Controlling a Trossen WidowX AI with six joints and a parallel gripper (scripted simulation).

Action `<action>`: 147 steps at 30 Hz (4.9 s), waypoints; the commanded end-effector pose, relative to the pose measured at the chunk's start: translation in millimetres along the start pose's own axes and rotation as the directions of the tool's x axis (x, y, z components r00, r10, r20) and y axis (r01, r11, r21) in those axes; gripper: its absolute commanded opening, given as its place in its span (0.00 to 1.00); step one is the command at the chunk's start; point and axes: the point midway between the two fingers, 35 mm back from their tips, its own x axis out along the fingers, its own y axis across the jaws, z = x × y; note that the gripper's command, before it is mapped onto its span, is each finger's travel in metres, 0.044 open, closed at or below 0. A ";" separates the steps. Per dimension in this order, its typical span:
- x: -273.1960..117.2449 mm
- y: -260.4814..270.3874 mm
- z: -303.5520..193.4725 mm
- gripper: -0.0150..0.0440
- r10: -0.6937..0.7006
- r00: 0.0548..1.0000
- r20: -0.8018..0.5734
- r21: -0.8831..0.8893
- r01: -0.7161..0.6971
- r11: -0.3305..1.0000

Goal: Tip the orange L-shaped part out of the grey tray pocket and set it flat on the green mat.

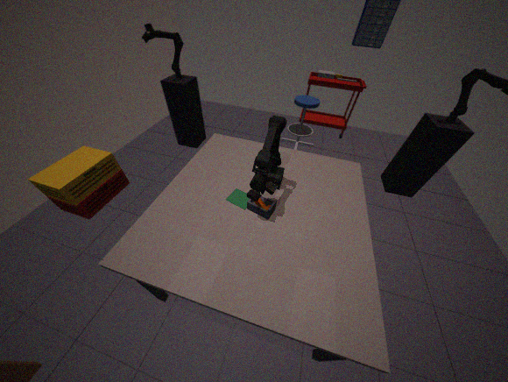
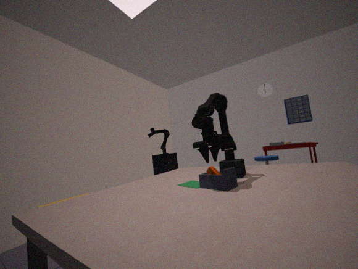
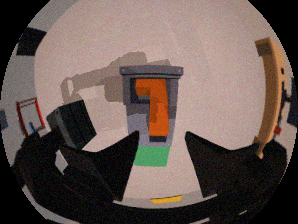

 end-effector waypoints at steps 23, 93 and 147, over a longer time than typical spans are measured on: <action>40.9 0.5 -0.8 0.73 0.002 1.000 -0.004 -0.008 -0.002 1.000; -1.4 0.9 -0.8 0.25 0.002 1.000 -0.003 -0.008 -0.002 1.000; -33.1 5.3 -93.8 0.25 0.002 1.000 -0.012 -0.008 -0.003 1.000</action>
